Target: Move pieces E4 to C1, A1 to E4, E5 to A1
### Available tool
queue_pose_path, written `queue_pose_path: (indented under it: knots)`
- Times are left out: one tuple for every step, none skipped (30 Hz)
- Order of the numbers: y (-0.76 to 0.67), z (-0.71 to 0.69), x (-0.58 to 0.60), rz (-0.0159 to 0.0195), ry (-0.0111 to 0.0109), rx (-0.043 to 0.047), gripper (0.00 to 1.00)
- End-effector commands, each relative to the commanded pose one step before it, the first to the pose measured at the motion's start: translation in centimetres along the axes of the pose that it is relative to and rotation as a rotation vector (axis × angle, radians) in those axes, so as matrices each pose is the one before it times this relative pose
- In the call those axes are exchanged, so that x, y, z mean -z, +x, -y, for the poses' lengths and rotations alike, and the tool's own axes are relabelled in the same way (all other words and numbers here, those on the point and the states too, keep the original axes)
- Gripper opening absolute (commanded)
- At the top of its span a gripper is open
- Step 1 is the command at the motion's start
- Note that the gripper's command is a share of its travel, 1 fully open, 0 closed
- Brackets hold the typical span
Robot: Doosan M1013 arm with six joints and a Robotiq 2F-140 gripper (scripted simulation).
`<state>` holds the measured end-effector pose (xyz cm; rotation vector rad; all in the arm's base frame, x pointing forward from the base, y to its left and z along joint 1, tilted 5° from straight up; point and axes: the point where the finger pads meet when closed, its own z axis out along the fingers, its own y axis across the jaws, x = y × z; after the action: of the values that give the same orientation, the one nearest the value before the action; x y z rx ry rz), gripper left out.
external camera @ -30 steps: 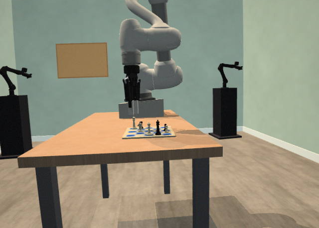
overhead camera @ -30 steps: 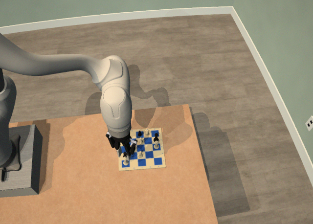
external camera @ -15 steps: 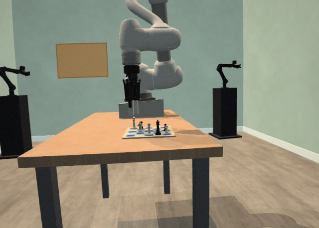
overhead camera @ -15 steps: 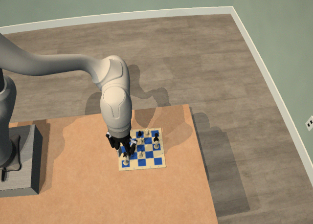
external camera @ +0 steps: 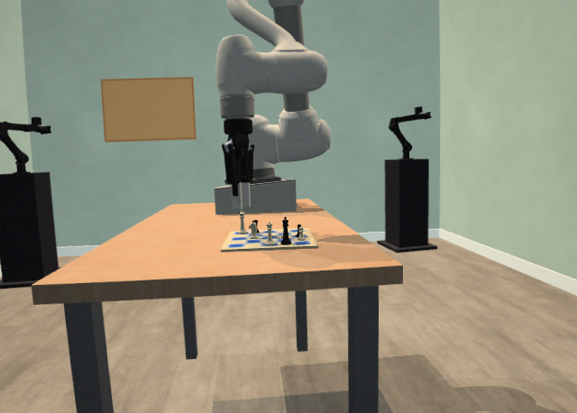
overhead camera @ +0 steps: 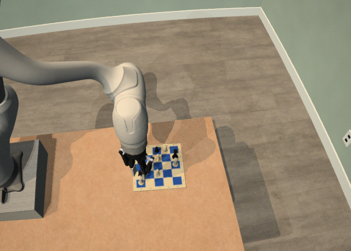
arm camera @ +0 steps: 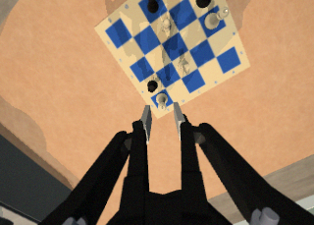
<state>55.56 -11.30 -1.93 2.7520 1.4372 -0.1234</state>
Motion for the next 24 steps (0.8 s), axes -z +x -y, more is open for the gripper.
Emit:
queue_pose_path:
  knots:
    - [0.006, 0.000, -0.028, -0.00023, -0.00005, 0.00002, 0.25]
    - [0.000, 0.000, -0.131, 0.00000, 0.00000, 0.00000, 0.25]
    - [0.000, 0.000, -0.159, 0.00000, 0.00000, 0.00000, 0.25]
    - [0.000, 0.000, -0.185, 0.00000, 0.00000, 0.00000, 0.25]
    - [0.000, 0.000, -0.210, 0.00000, 0.00000, 0.00000, 0.25]
    - [0.000, 0.000, -0.230, 0.00000, 0.00000, 0.00000, 0.25]
    - [0.000, 0.000, -0.248, 0.00000, 0.00000, 0.00000, 0.25]
    - [0.000, 0.000, -0.260, 0.00000, 0.00000, 0.00000, 0.25]
    - [0.000, 0.000, -0.269, 0.00000, 0.00000, 0.00000, 0.25]
    - [0.000, 0.000, -0.272, 0.00000, 0.00000, 0.00000, 0.25]
    - [0.000, 0.000, -0.271, 0.00000, 0.00000, 0.00000, 0.25]
    - [0.000, 0.000, -0.265, 0.00000, 0.00000, 0.00000, 0.25]
    - [0.000, 0.000, -0.254, 0.00000, 0.00000, 0.00000, 0.25]
    - [0.000, 0.000, -0.239, 0.00000, 0.00000, 0.00000, 0.25]
    - [0.000, 0.000, -0.221, 0.00000, 0.00000, 0.00000, 0.25]
    - [0.000, 0.000, -0.199, 0.00000, 0.00000, 0.00000, 0.25]
    - [0.000, 0.000, 0.000, 0.00000, 0.00000, 0.00000, 0.25]
    - [0.000, 0.000, 0.000, 0.00000, 0.00000, 0.00000, 0.25]
    - [0.000, 0.000, -0.175, 0.00000, 0.00000, 0.00000, 0.25]
    - [0.000, 0.000, -0.148, 0.00000, 0.00000, 0.00000, 0.25]
    - [0.000, 0.000, -0.121, 0.00000, 0.00000, 0.00000, 0.25]
    - [0.000, 0.000, -0.094, 0.00000, 0.00000, 0.00000, 0.25]
    - [0.000, 0.000, -0.069, 0.00000, 0.00000, 0.00000, 0.25]
    - [0.000, 0.000, -0.045, 0.00000, 0.00000, 0.00000, 0.25]
